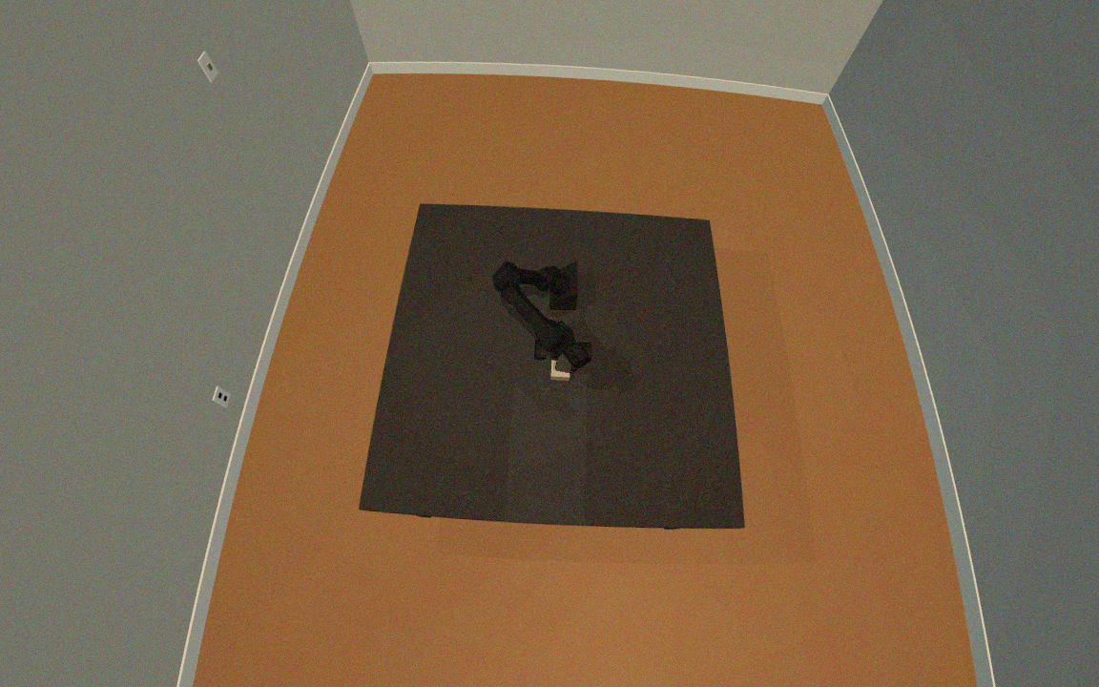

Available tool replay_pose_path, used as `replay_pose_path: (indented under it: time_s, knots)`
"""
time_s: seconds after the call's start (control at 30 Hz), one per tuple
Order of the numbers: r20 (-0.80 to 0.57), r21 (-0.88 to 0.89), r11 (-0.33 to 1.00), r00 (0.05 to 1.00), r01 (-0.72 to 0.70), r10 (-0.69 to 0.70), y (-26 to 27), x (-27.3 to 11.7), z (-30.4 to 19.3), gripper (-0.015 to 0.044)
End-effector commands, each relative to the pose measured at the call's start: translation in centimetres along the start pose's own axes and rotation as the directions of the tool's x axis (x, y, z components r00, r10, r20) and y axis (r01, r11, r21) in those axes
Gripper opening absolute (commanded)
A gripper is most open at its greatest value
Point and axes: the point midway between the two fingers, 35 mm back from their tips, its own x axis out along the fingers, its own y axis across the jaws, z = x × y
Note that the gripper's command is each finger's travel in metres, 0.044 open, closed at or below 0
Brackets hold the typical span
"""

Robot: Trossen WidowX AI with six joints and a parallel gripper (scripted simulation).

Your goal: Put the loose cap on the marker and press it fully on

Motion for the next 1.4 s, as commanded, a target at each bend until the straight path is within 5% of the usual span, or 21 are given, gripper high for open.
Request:
replay_pose_path:
  time_s: [0.0,0.37,0.6,0.73,1.27,1.37]
  knots:
    - [0.0,-0.005,1.0,1.0,0.005,-0.005,-0.1,0.7,-0.1,0.0]
    - [0.006,-0.002,1.0,1.0,-0.001,0.001,0.0,0.3,0.1,0.0]
    - [0.019,-0.109,0.994,1.0,0.01,-0.008,0.2,-7.6,0.2,0.0]
    - [0.02,-0.12,0.993,1.0,0.013,-0.01,0.2,-8.4,0.0,0.0]
    - [0.02,-0.12,0.993,1.0,0.013,-0.01,0.2,-8.4,0.0,0.042]
    - [0.02,-0.12,0.993,1.0,0.013,-0.01,0.2,-8.4,0.0,0.044]
